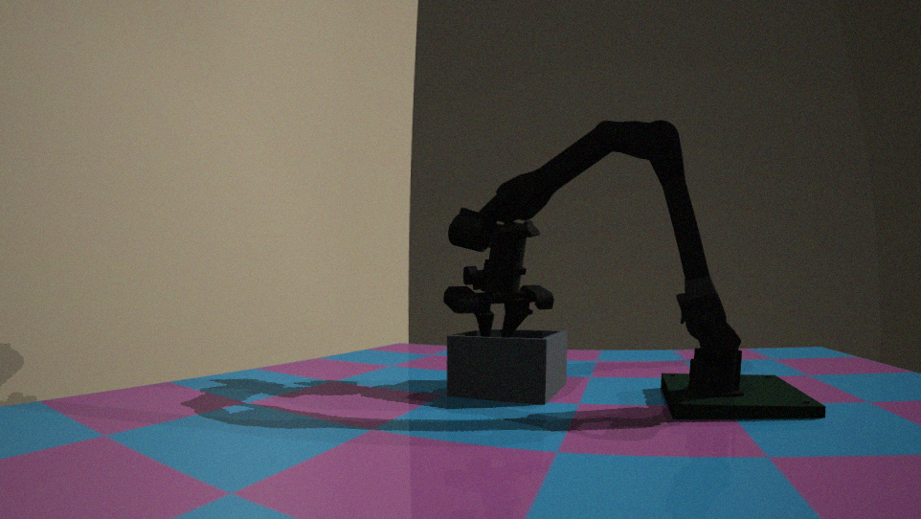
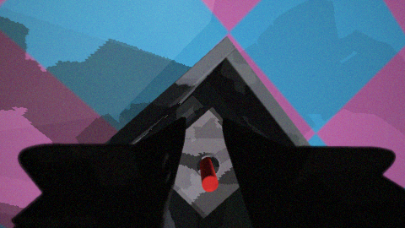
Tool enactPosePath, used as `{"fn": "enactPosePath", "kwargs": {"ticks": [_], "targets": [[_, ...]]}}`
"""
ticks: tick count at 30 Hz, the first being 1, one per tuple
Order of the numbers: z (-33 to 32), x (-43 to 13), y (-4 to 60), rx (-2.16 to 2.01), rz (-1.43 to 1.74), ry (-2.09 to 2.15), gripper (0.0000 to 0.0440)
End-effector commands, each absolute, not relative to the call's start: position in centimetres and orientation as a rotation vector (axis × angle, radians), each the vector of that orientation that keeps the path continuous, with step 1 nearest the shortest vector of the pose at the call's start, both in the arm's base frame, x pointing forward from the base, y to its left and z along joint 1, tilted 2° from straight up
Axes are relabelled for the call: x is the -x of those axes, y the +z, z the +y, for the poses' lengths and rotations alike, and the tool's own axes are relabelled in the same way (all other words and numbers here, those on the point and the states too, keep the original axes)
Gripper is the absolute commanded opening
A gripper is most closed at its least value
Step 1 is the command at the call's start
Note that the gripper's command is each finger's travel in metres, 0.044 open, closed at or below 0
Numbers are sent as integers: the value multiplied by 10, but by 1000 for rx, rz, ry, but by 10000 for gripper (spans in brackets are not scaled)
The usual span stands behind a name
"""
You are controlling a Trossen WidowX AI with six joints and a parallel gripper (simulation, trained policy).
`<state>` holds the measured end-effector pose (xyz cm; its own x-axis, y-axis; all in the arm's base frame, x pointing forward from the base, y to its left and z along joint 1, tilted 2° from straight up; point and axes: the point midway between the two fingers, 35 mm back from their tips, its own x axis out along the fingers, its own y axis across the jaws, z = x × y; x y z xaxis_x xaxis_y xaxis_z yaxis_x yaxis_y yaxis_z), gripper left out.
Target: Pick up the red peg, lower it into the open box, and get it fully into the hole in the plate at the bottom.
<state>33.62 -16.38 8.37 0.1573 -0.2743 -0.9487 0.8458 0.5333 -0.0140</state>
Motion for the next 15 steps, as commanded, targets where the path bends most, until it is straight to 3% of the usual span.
{"fn": "enactPosePath", "kwargs": {"ticks": [1, 15], "targets": [[-172, -341, 86, -605, 1152, -877, 161], [-204, -350, 100, -588, 1158, -888, 139]]}}
